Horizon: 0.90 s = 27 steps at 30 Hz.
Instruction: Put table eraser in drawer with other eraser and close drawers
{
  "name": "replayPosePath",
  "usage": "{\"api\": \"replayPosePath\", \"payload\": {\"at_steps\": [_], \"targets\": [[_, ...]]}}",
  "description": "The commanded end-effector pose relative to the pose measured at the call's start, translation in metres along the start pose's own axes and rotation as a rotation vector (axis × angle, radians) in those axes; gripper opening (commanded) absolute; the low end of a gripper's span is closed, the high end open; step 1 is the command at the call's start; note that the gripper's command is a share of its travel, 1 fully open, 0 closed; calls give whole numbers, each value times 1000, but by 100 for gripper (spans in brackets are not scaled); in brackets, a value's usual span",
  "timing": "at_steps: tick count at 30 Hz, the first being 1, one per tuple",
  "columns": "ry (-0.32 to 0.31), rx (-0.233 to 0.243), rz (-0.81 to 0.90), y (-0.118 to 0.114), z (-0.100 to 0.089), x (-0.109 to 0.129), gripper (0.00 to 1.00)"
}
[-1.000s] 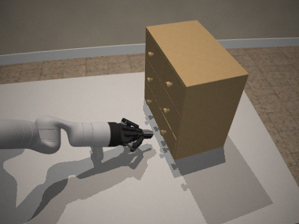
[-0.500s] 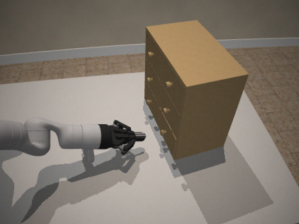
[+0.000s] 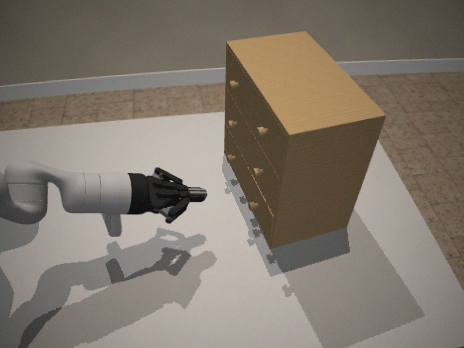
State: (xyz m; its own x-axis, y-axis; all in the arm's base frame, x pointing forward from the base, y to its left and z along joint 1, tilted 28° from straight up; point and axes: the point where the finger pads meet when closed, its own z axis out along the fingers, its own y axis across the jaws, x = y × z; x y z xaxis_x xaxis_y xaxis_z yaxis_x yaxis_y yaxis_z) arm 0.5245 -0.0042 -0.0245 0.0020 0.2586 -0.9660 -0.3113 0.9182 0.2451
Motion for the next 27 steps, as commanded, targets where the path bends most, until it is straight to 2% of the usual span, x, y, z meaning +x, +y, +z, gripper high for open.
{"api": "replayPosePath", "payload": {"at_steps": [1,16,27], "targets": [[-8,16,-12,-12,-14,-16,0],[-3,11,-9,-11,-16,-19,0],[29,-19,12,-6,-6,-22,0]]}}
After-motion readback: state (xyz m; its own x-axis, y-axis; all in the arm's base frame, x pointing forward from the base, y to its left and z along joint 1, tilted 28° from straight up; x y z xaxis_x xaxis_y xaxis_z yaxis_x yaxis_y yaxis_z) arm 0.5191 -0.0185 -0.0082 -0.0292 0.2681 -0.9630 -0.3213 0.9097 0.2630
